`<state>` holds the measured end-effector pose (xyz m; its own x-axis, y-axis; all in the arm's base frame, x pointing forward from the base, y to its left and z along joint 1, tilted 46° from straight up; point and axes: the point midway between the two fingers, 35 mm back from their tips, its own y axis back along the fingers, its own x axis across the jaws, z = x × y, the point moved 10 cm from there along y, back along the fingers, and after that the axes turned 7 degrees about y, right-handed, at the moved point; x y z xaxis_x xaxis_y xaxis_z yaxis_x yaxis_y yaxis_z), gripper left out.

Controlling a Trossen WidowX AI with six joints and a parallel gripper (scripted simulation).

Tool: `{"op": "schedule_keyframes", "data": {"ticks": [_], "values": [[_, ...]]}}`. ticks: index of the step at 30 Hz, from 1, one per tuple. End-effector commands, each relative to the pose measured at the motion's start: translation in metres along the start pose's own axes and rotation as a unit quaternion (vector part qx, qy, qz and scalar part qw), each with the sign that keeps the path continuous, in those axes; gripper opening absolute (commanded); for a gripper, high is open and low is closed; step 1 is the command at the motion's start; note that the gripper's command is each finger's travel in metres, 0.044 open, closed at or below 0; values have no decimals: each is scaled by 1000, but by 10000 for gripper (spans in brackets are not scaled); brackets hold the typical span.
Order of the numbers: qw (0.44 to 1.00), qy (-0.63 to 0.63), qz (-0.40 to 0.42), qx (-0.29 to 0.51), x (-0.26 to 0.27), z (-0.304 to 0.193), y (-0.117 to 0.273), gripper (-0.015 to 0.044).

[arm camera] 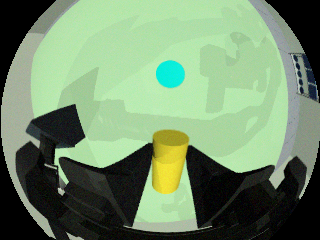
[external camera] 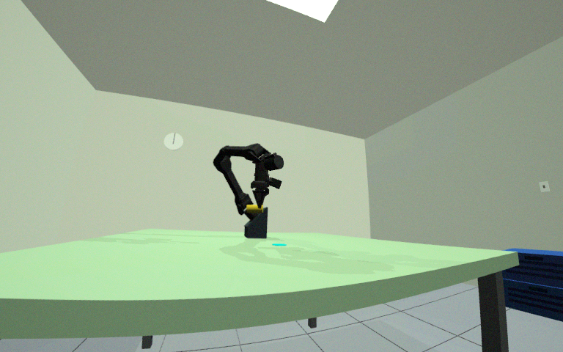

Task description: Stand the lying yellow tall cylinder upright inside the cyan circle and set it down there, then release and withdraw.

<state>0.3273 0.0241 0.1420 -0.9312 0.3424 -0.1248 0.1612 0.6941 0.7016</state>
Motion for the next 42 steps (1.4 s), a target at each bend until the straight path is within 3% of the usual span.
{"op": "schedule_keyframes", "data": {"ticks": [1,24,42], "values": [[1000,-6,-1,-2,-3,11,2,105],[1000,-31,-2,1,-9,84,1,105],[998,-34,35,-46,-11,75,-10,105]]}}
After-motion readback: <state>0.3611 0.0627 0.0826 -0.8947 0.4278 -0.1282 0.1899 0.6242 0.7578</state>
